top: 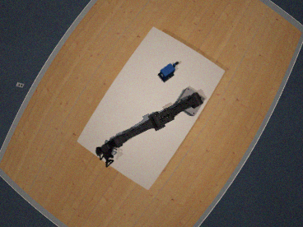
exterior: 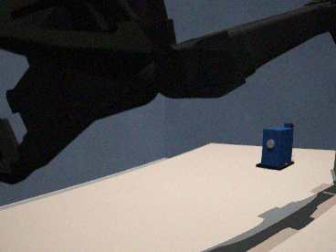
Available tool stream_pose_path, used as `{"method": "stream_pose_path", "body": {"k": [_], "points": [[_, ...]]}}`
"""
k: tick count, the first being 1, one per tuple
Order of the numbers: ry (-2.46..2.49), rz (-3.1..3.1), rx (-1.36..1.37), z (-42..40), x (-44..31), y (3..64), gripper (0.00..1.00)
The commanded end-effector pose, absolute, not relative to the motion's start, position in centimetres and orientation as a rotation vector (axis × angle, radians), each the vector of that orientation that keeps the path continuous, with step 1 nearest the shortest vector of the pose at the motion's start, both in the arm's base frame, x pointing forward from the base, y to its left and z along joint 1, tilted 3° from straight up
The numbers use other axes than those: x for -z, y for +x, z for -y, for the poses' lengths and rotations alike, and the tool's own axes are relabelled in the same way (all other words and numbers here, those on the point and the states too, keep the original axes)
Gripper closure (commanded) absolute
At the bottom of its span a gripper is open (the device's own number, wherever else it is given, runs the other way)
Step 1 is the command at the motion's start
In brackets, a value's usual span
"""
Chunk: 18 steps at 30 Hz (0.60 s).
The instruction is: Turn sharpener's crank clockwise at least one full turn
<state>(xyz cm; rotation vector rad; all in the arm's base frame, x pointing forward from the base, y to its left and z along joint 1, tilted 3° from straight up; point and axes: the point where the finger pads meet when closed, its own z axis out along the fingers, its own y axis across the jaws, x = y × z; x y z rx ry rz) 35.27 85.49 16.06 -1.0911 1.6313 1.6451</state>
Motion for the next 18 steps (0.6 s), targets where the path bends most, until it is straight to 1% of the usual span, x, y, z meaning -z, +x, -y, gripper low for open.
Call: {"method": "stream_pose_path", "body": {"k": [1, 17, 18], "points": [[-1.089, -1.61, -1.649, -85.6, -17.4, 35.3, 0.0], [-1.089, -1.61, -1.649, -85.6, -17.4, 35.3, 0.0], [-1.041, -1.638, -1.638, -84.8, -19.4, 36.2, 0.49]]}}
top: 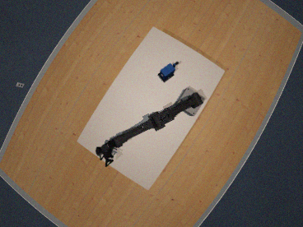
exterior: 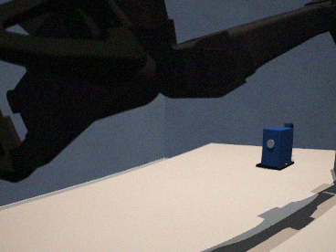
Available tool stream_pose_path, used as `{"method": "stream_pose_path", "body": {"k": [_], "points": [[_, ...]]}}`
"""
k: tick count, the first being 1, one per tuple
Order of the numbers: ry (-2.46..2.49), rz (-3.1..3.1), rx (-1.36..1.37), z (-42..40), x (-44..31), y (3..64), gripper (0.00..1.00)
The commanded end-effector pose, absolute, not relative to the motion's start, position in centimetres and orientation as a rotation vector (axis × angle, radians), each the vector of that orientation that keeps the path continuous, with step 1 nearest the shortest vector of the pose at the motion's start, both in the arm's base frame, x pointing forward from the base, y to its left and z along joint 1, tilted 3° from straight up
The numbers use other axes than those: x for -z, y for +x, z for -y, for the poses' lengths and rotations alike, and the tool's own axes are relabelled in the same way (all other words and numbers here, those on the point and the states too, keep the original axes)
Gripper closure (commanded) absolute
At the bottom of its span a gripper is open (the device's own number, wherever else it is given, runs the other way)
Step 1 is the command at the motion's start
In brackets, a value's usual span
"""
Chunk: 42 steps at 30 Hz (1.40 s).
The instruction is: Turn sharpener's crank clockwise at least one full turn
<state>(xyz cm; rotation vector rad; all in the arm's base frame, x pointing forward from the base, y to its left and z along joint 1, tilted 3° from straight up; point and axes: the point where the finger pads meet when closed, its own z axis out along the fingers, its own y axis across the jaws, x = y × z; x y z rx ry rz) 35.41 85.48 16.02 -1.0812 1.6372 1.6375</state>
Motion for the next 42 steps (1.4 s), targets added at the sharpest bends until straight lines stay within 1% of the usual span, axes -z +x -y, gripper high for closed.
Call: {"method": "stream_pose_path", "body": {"k": [1, 5, 6, 7, 9, 11, 14, 16, 17, 18, 21, 23, 24, 25, 28, 31, 34, 35, 36, 38, 40, 41, 42], "points": [[-1.006, -1.668, -1.621, -84.4, -19.5, 37.0, 0.49], [-0.942, -1.727, -1.592, -83.3, -19.8, 38.7, 0.49], [-0.945, -1.68, -1.605, -83.5, -22.2, 39.3, 0.49], [-0.945, -1.672, -1.606, -83.3, -22.6, 39.8, 0.49], [-0.949, -1.731, -1.595, -83.2, -18.1, 40.8, 0.49], [-0.95, -1.763, -1.588, -82.3, -16.7, 41.4, 0.49], [-0.953, -1.718, -1.592, -82.0, -18.9, 43.0, 0.49], [-0.953, -1.718, -1.592, -82.0, -18.9, 43.0, 0.49], [-0.917, -1.756, -1.579, -80.8, -20.5, 42.5, 0.49], [-0.907, -1.782, -1.578, -81.3, -20.5, 41.3, 0.49], [-0.833, -1.852, -1.543, -80.4, -20.4, 42.5, 0.49], [-0.815, -1.839, -1.537, -79.0, -21.1, 45.2, 0.49], [-0.815, -1.887, -1.526, -78.8, -17.5, 45.7, 0.49], [-0.815, -1.908, -1.521, -78.3, -16.3, 46.0, 0.49], [-0.814, -1.918, -1.519, -77.4, -15.6, 47.1, 0.49], [-0.829, -1.857, -1.52, -76.9, -18.4, 48.6, 0.49], [-0.833, -1.85, -1.517, -76.6, -18.6, 49.1, 0.49], [-0.778, -1.882, -1.514, -75.6, -20.4, 49.0, 0.49], [-0.745, -1.909, -1.5, -75.2, -20.4, 49.4, 0.49], [-0.704, -1.959, -1.485, -75.6, -20.3, 48.3, 0.49], [-0.678, -1.971, -1.472, -74.4, -20.3, 49.8, 0.49], [-0.672, -1.944, -1.477, -73.8, -21.6, 51.3, 0.49], [-0.671, -1.963, -1.472, -73.2, -20.7, 51.4, 0.49]]}}
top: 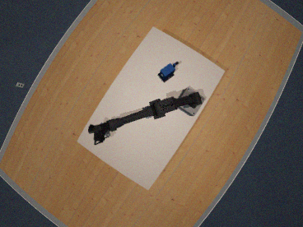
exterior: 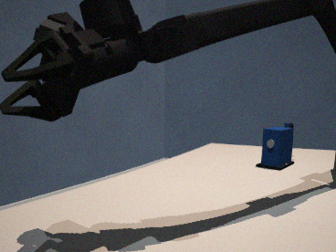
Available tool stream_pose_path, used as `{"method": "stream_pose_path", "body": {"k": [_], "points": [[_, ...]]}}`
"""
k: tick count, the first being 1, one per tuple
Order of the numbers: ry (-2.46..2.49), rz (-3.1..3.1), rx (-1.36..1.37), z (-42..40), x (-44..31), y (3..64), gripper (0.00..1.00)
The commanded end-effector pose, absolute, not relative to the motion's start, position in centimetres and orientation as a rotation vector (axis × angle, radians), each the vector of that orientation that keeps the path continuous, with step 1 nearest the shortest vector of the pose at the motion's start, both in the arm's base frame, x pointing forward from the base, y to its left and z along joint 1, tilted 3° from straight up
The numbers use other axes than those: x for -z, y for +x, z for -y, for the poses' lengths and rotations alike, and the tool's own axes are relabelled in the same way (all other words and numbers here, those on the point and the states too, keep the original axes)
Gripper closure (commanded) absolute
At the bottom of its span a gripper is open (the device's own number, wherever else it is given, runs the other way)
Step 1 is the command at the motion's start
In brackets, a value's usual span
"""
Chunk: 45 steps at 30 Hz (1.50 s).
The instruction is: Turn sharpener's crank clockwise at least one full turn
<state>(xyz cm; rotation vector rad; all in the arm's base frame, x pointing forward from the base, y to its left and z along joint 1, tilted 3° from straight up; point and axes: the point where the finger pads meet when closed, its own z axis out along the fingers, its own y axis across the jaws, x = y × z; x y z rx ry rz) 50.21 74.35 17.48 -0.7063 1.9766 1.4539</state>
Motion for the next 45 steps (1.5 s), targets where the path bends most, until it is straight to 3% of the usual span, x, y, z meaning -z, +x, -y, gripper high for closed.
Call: {"method": "stream_pose_path", "body": {"k": [1, 8, 11, 17, 19, 22, 25, 27, 37, 42, 43, 45], "points": [[-0.669, -1.999, -1.463, -72.9, -18.2, 51.8, 0.49], [-0.684, -2.022, -1.444, -71.2, -15.5, 53.6, 0.49], [-0.634, -1.974, -1.454, -70.1, -21.3, 54.8, 0.49], [-0.518, -2.071, -1.406, -67.6, -20.3, 56.4, 0.49], [-0.509, -2.138, -1.388, -66.9, -15.4, 57.1, 0.49], [-0.518, -2.132, -1.383, -65.7, -15.4, 58.0, 0.49], [-0.53, -2.117, -1.38, -65.3, -16.1, 58.3, 0.49], [-0.544, -2.028, -1.398, -65.3, -20.9, 59.8, 0.49], [-0.342, -2.229, -1.321, -60.3, -15.2, 61.5, 0.49], [-0.371, -2.192, -1.317, -59.0, -17.2, 62.3, 0.49], [-0.385, -2.125, -1.333, -59.2, -20.9, 63.3, 0.49], [-0.312, -2.189, -1.316, -57.5, -19.5, 63.0, 0.49]]}}
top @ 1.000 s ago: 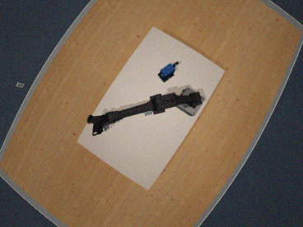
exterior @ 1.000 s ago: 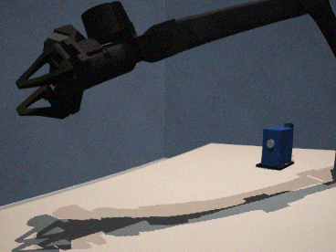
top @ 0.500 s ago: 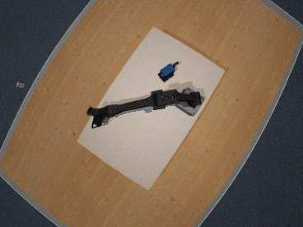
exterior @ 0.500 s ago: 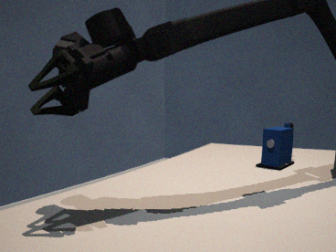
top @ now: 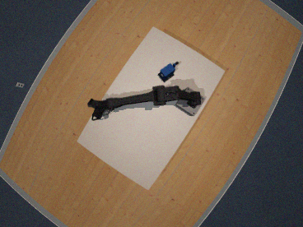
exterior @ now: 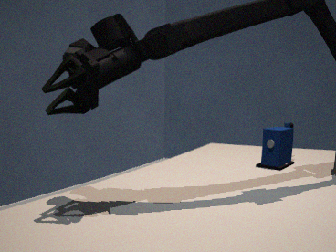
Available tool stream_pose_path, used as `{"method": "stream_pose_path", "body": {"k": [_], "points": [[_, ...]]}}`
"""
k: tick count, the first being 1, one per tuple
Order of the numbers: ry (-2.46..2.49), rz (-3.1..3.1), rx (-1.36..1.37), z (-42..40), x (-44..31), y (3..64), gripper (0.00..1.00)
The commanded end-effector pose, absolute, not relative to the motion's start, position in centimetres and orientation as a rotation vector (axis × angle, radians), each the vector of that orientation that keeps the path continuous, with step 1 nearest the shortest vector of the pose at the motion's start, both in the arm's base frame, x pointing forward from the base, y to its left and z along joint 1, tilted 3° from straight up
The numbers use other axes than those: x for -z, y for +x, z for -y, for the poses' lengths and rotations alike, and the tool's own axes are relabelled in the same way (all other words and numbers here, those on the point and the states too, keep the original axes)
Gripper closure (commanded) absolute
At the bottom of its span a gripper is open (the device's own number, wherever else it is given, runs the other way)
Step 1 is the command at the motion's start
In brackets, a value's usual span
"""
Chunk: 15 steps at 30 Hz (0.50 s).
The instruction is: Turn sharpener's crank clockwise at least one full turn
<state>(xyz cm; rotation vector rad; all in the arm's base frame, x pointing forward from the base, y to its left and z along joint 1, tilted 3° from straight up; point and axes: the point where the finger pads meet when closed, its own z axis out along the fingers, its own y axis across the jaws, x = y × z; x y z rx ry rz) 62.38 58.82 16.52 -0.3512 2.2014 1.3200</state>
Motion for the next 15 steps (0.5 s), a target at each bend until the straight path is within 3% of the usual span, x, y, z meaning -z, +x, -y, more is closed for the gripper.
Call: {"method": "stream_pose_path", "body": {"k": [1, 6, 9, 15], "points": [[-0.274, -2.207, -1.302, -57.1, -19.4, 63.2, 0.49], [-0.183, -2.254, -1.27, -54.9, -19.1, 64.2, 0.49], [-0.168, -2.307, -1.253, -53.6, -15.0, 65.0, 0.49], [-0.214, -2.22, -1.264, -52.1, -20.2, 66.2, 0.49]]}}
